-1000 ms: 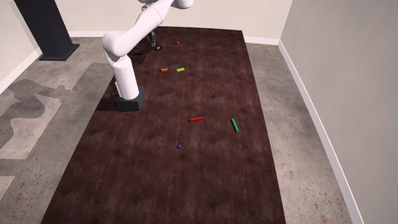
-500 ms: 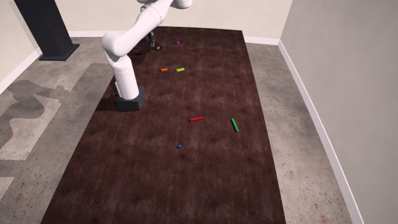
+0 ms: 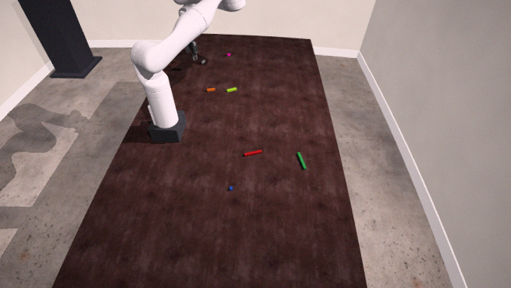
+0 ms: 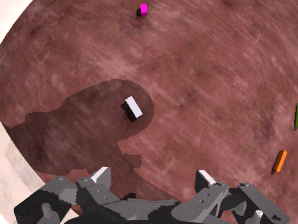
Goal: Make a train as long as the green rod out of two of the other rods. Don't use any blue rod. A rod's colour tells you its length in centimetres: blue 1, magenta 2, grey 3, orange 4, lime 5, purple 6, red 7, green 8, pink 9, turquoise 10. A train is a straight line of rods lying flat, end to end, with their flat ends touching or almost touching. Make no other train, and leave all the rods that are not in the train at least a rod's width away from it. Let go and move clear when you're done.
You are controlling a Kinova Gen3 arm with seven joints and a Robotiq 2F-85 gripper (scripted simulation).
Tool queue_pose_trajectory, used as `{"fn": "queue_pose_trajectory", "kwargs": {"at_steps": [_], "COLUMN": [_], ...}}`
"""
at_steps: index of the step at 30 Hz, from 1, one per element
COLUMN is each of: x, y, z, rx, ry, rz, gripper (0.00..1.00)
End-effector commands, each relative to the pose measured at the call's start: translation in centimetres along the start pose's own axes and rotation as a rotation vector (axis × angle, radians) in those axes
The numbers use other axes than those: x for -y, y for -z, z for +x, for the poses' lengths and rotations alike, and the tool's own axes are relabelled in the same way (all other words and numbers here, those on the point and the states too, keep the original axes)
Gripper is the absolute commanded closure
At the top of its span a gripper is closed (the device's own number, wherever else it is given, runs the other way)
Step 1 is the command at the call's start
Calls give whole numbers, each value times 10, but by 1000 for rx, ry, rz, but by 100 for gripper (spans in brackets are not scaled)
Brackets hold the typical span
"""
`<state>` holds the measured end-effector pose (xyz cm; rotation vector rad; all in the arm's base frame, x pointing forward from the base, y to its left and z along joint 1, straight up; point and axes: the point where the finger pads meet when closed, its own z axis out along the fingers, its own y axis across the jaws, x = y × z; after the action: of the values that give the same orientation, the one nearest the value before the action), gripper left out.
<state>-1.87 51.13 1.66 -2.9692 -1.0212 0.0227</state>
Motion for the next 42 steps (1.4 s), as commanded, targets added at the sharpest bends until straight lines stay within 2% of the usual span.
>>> {"fn": "queue_pose_trajectory", "kwargs": {"at_steps": [1,42], "x": [1,12], "y": [1,-4], "z": [-1,-15], "rx": [-1,-6], "ry": [4,93], "rz": [1,-1], "gripper": [0,0]}}
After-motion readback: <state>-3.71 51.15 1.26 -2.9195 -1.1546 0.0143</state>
